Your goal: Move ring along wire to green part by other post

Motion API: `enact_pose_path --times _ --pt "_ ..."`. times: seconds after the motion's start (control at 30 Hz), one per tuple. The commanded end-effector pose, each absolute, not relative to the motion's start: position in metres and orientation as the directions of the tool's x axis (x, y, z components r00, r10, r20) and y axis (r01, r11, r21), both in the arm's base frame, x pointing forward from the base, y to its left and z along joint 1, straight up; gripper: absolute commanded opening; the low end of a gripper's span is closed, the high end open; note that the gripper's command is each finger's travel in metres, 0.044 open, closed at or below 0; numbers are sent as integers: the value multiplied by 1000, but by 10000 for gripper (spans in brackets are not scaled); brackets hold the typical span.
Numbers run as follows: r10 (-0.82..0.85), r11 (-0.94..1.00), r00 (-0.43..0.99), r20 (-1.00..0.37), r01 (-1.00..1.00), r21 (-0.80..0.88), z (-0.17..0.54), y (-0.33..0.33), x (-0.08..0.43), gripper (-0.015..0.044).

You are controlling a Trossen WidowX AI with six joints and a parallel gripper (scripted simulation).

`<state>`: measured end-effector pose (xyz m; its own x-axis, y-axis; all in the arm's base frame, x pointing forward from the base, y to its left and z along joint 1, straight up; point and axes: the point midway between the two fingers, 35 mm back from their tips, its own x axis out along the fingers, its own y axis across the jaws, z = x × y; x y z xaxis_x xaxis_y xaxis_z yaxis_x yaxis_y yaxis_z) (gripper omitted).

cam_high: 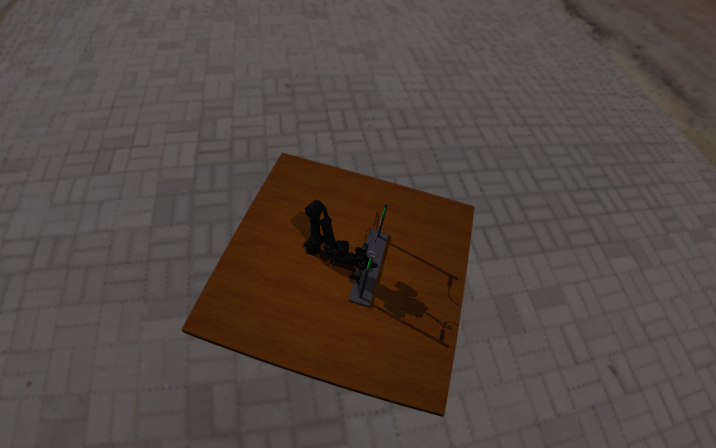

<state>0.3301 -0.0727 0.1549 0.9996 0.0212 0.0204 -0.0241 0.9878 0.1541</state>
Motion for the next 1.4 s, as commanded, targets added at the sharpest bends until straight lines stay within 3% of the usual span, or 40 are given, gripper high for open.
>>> enact_pose_path --times 0.0,0.63,1.37 --pt "19 975 1000 22 -24 220 158 -60 328 -150" --pt "43 841 999 -11 -30 540 181 -6 322 -150" --pt "247 598 957 -155 -24 801 223 33 289 -150"
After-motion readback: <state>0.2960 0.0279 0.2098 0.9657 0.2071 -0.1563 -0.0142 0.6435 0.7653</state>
